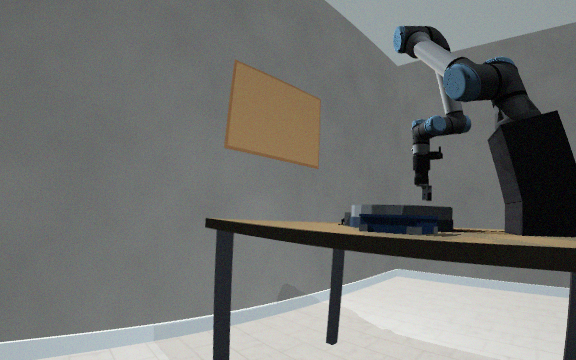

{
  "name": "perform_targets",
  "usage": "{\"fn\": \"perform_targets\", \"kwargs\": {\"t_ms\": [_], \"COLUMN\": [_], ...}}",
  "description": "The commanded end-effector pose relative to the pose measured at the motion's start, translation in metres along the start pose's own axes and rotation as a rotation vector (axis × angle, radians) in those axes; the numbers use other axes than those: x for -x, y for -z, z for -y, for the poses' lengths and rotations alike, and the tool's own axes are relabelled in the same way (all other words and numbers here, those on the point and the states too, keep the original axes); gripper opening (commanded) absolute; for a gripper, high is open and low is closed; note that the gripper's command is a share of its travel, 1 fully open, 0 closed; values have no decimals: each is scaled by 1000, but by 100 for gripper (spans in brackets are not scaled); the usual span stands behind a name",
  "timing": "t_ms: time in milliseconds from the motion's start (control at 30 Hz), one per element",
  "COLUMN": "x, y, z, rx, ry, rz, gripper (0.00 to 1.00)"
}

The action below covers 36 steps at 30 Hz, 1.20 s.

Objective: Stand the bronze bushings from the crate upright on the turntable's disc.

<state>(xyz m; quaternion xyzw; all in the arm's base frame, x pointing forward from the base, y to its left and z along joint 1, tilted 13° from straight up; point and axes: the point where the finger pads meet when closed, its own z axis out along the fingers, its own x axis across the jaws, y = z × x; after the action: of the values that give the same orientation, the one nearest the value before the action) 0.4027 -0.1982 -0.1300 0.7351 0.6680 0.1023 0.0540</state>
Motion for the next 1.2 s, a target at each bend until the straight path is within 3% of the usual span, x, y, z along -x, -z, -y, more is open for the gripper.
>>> {"fn": "perform_targets", "kwargs": {"t_ms": [0, 400, 667, 1167], "x": [0, 0, 0, 0], "y": [7, 53, 72, 78], "z": [0, 0, 0, 0], "rx": [1, 1, 1, 1], "ry": [0, 0, 0, 0], "rz": [1, 1, 1, 1], "gripper": [100, 100, 100, 100]}}
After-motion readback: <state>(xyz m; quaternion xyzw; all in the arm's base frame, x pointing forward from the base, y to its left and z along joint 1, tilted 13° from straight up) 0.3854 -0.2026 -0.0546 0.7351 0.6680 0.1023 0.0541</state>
